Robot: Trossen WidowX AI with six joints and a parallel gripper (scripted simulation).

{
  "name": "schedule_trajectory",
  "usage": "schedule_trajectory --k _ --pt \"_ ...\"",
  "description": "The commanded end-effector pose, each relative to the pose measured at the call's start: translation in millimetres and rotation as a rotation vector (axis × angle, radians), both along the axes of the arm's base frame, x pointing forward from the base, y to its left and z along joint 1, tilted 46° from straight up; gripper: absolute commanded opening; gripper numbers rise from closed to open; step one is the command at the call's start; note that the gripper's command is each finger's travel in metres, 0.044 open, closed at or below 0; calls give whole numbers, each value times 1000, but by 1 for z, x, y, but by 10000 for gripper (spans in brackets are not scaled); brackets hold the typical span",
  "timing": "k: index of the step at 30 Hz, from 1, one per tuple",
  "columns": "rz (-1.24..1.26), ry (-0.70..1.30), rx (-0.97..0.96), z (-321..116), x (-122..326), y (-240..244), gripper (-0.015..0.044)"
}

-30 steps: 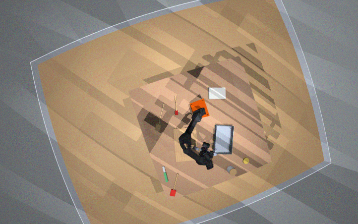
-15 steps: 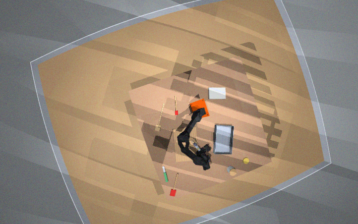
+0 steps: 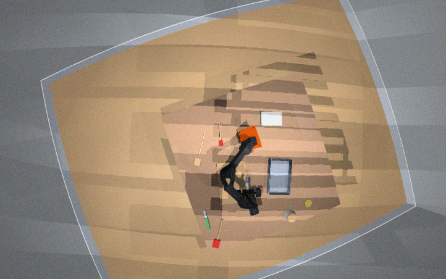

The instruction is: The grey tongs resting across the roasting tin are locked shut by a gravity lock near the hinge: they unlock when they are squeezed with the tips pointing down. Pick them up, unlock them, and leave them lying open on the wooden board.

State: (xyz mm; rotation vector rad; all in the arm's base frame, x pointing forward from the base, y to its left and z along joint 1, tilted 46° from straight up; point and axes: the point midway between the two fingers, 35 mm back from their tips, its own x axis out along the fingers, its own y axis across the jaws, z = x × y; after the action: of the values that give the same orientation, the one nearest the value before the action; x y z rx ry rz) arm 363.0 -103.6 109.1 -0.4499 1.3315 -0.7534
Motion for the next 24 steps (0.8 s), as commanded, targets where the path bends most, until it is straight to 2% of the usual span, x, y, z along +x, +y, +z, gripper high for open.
schedule_trajectory --k 1,24 --pt "-98 -103 9 5 -2 -4 -150" --pt "-725 -750 56 29 -13 -28 -150"
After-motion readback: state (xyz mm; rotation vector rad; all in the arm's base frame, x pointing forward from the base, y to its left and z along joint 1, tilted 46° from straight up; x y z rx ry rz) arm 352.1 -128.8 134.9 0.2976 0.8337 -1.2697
